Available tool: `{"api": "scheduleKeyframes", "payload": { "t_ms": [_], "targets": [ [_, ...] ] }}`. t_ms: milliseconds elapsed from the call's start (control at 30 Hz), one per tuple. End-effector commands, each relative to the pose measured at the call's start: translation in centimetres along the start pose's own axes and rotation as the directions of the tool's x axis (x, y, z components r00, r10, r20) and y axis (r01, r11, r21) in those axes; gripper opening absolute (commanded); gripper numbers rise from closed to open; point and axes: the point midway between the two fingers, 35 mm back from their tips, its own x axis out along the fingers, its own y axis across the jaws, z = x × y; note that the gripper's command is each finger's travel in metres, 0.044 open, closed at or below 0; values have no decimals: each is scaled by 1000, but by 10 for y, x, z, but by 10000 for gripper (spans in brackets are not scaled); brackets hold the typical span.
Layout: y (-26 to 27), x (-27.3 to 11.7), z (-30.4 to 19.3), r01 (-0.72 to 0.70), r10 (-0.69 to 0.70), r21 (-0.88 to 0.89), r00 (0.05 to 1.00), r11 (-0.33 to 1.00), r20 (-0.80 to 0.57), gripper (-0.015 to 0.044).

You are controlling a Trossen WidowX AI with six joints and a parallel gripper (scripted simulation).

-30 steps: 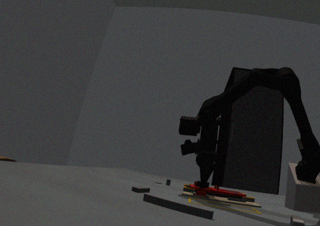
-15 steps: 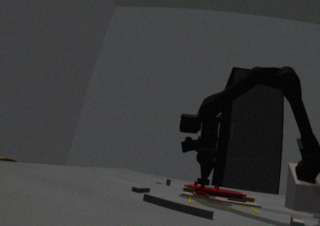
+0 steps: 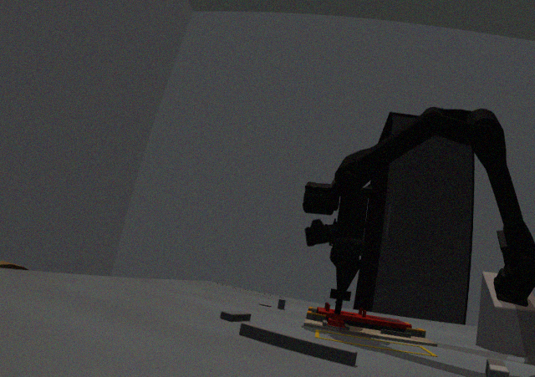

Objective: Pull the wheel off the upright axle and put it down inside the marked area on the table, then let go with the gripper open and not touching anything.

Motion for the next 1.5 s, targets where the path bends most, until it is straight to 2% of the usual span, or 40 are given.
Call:
{"api": "scheduleKeyframes", "payload": {
  "t_ms": [0,567,867,933,1467],
  "targets": [
    [0,-2,1,3,-3,-7,1000,1000,0,0],
    [0,-8,0,2,-2,-6,1000,1000,1,0],
    [0,-42,-2,3,-3,-5,1000,1000,1,0],
    [0,-34,-3,-3,3,6,1000,1000,0,0],
    [59,-40,-31,1,-1,1,1000,1000,0,0]
  ]
}}
